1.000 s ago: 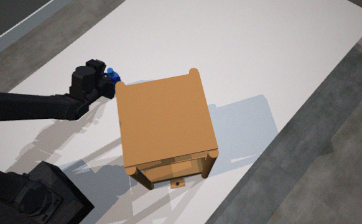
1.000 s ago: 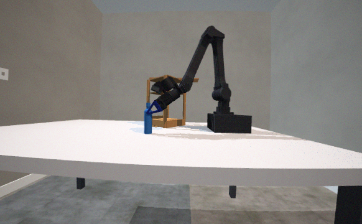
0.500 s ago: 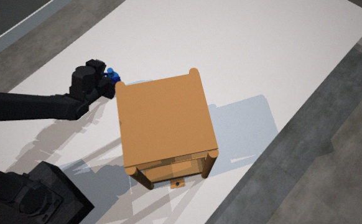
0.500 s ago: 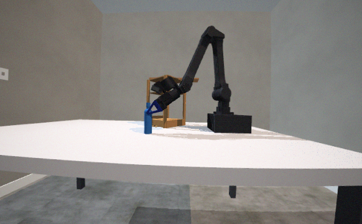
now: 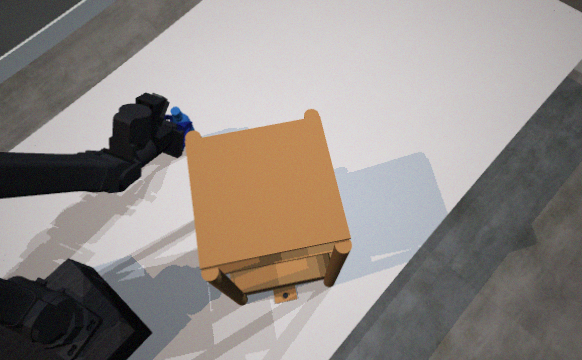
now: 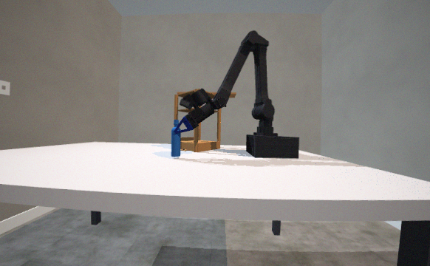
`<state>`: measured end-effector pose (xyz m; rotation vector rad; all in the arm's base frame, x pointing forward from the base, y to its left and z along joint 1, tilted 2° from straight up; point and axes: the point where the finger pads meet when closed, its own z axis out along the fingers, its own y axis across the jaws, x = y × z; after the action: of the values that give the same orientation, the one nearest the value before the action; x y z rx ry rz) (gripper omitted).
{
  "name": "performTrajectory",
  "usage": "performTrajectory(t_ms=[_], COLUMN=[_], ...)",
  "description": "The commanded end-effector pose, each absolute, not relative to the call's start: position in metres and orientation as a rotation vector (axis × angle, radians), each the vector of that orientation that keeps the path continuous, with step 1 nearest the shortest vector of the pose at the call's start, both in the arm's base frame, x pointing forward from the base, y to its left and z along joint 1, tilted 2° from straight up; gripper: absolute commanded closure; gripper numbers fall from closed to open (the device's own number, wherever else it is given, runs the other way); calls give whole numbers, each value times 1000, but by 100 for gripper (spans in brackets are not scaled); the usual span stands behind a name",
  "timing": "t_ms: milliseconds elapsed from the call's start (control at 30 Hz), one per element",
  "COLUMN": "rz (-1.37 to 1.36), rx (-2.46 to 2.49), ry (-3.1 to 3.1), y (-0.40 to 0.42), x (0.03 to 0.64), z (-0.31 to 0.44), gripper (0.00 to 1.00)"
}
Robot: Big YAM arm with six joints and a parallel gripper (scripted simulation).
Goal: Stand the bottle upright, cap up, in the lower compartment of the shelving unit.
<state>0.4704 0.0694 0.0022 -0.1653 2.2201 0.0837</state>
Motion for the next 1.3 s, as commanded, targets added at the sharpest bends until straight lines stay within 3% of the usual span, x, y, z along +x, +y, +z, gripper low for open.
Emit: performTrajectory(t_ms=[0,1267], rz=[84,85], rx=[-152,-153], ry=[2163,2165], y=[69,70], x=[491,491], z=[37,48], gripper=[74,74])
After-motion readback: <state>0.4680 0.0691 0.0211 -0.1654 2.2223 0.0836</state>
